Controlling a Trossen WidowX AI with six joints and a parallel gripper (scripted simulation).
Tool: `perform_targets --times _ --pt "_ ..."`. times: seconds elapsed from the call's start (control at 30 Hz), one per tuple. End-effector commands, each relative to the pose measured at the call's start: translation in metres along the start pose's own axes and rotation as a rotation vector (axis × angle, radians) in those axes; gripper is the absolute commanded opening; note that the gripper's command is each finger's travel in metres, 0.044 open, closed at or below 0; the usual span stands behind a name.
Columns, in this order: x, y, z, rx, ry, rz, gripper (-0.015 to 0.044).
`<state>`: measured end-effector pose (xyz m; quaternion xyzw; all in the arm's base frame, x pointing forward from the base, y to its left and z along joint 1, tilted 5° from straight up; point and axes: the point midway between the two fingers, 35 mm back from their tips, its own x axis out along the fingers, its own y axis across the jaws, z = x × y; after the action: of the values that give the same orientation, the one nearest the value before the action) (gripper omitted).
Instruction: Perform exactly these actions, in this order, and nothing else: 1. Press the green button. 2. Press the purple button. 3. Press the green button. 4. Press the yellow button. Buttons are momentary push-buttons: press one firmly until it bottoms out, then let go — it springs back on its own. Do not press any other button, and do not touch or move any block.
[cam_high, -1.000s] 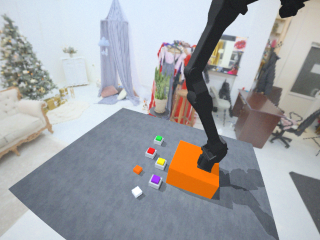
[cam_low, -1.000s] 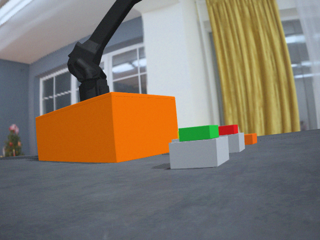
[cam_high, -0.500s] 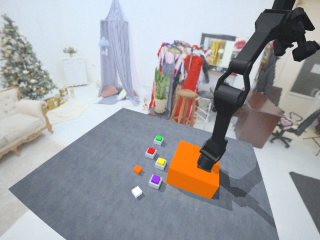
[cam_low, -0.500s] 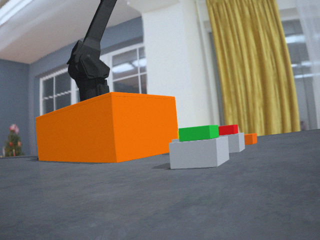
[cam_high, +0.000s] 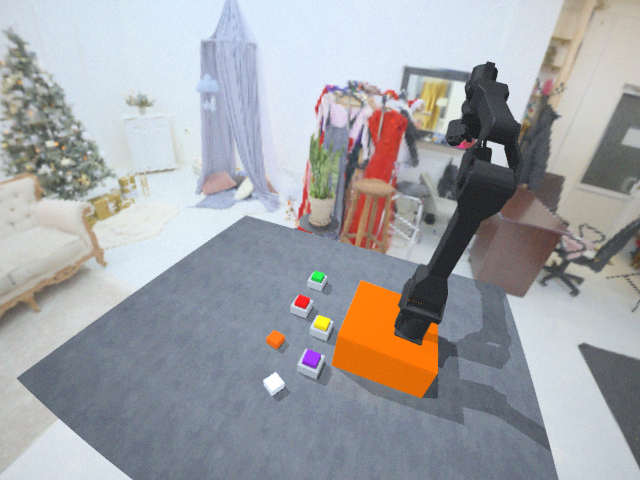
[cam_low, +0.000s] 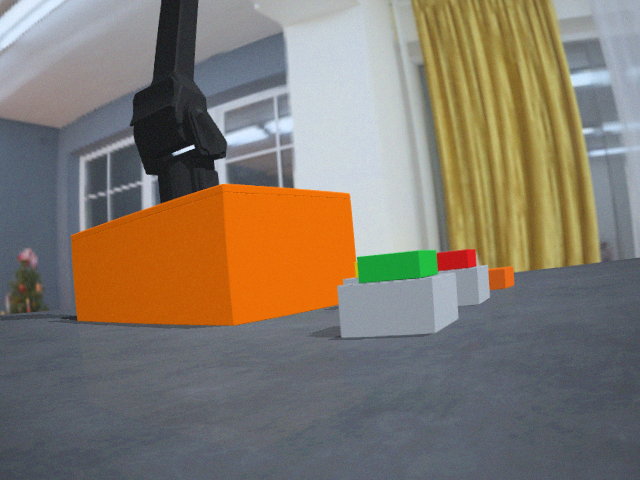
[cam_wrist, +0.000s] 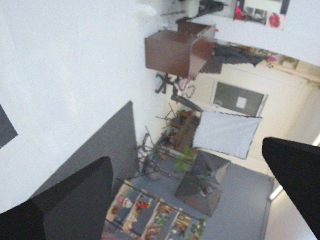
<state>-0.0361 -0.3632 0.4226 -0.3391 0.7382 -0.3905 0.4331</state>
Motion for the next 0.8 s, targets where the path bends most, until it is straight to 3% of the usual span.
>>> perform_targets --times 0.0,0.2,0.43,0.6,0.77 --pt "0.011 0.024 0.071 0.03 -0.167 0.086 0.04" --pt "0.0 0.079 0.184 0.059 -0.39 0.272 0.04" --pt "-0.049 0.167 0.289 0.043 -0.545 0.545 0.04" --pt "-0.1 0.243 0.338 -0.005 -0.568 0.754 0.04" --pt "-0.156 0.327 0.357 -0.081 -0.504 0.948 0.04"
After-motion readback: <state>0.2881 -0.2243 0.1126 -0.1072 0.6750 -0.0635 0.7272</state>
